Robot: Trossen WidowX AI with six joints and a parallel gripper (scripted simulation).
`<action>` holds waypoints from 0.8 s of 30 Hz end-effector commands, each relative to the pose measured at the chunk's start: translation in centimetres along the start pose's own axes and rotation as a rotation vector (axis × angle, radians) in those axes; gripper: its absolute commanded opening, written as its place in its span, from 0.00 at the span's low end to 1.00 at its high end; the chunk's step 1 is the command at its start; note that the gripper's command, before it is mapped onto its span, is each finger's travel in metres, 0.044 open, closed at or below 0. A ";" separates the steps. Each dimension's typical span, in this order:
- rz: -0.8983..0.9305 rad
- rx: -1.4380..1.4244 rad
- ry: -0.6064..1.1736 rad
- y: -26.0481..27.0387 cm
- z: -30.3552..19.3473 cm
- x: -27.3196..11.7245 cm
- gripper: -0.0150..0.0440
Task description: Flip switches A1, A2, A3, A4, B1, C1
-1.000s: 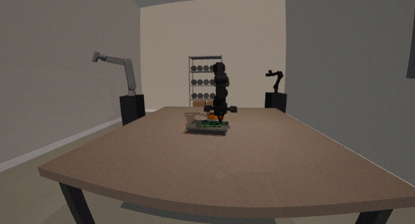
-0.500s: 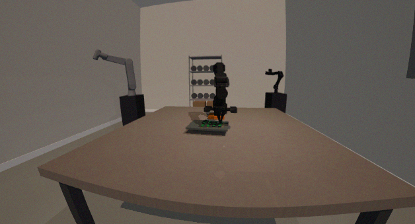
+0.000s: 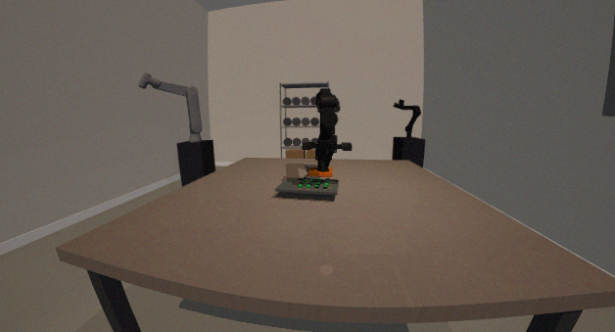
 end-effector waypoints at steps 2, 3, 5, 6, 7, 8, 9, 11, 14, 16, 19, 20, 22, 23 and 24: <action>-0.003 0.004 0.009 0.0 -1.8 -0.6 0.25; -0.003 0.004 0.010 0.0 -3.0 -0.6 0.25; -0.003 0.004 0.012 -0.1 -5.2 -0.5 0.25; -0.003 0.004 0.012 -0.1 -5.8 -0.5 0.25; -0.003 0.004 0.012 -0.1 -6.0 -0.5 0.25; -0.003 0.004 0.012 -0.1 -6.0 -0.5 0.25; -0.003 0.004 0.012 -0.1 -6.0 -0.5 0.25; -0.003 0.004 0.012 -0.1 -6.0 -0.5 0.25; -0.003 0.004 -0.001 -0.1 -6.0 1.3 0.25; -0.002 0.004 -0.012 -0.1 -6.2 2.8 0.25; -0.002 0.004 -0.014 -0.1 -6.2 3.0 0.25; -0.002 0.004 -0.014 -0.1 -6.2 3.0 0.25; -0.002 0.004 -0.014 -0.1 -6.2 3.0 0.25; -0.002 0.004 -0.014 -0.1 -6.2 3.2 0.25; -0.002 0.004 -0.014 -0.1 -6.2 3.5 0.25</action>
Point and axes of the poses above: the point midway between the two fingers, 35 mm back from their tips, its own x axis out along the fingers, its own y axis across the jaws, z = x × y, the point moved 4 cm from there along -x, back along the fingers, and after that the axes turned 1 degree about x, right-handed, at the moved point
